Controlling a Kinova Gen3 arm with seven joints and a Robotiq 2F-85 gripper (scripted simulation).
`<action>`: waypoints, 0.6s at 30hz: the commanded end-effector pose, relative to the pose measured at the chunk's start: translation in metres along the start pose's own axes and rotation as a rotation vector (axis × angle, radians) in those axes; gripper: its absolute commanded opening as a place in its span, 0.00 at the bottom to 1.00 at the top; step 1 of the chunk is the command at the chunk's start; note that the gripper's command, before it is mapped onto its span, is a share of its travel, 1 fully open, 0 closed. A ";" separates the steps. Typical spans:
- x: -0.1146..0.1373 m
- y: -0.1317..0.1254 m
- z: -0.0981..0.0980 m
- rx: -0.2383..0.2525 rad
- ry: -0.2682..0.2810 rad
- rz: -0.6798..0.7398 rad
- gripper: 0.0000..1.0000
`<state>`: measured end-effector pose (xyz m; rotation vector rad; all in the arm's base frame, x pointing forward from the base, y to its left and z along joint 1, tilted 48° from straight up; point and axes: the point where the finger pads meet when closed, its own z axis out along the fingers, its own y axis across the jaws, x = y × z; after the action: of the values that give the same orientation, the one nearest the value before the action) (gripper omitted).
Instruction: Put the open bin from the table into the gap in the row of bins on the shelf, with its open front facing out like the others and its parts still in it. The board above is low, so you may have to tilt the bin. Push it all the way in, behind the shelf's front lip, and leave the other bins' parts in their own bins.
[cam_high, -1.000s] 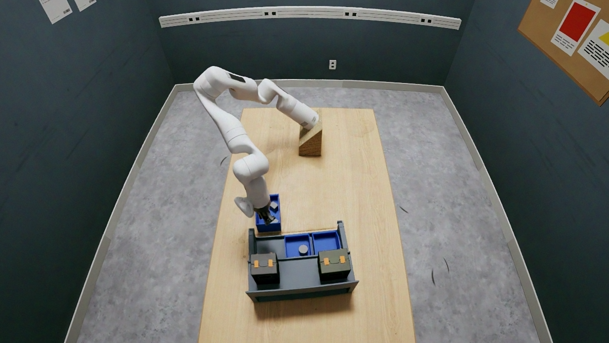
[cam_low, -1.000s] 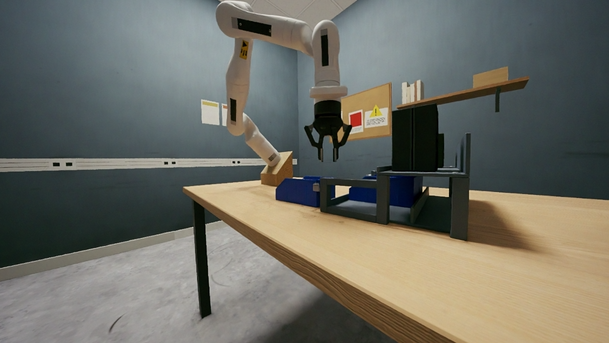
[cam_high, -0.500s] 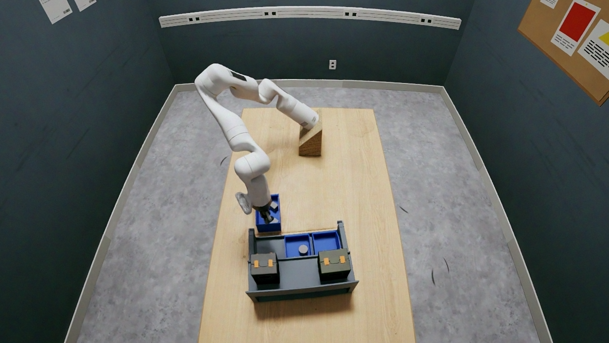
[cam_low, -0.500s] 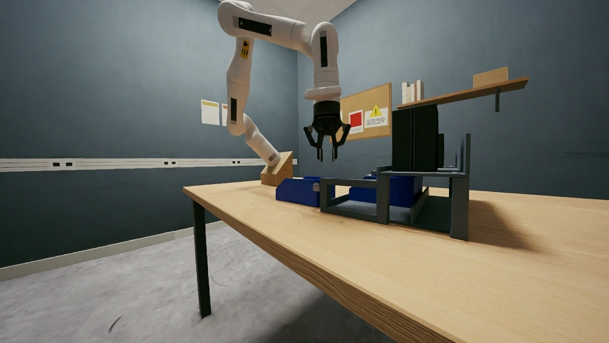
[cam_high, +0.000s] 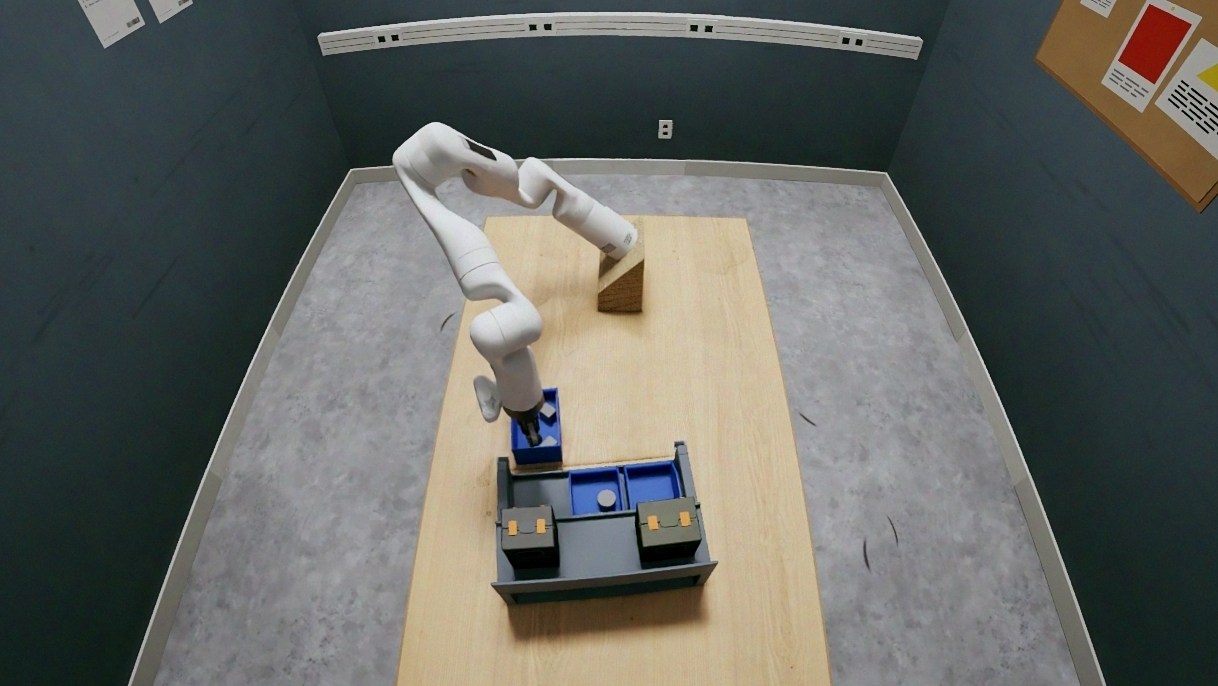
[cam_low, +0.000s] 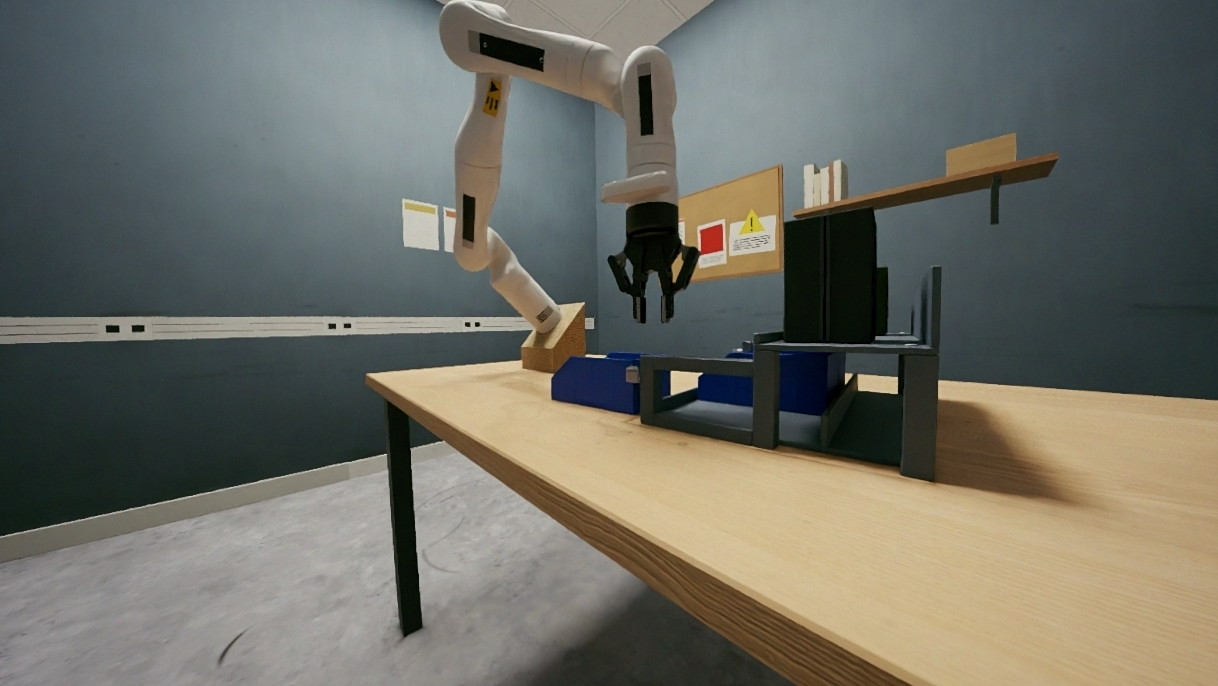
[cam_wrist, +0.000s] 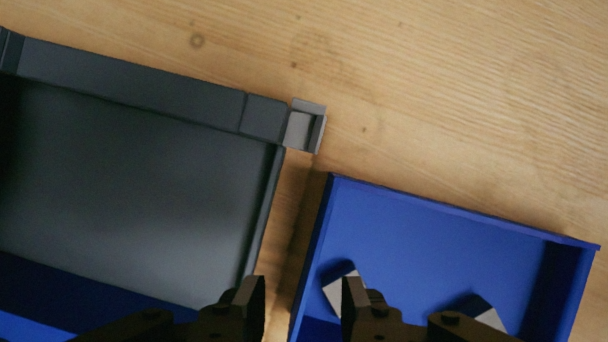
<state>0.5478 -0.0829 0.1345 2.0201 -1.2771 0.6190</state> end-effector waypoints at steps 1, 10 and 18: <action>-0.001 0.000 -0.001 0.002 0.000 0.144 0.39; -0.002 0.001 -0.002 0.002 0.000 0.248 0.39; -0.001 0.001 -0.001 0.002 0.000 0.249 0.39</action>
<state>0.5457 -0.0824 0.1341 1.8749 -1.5424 0.7324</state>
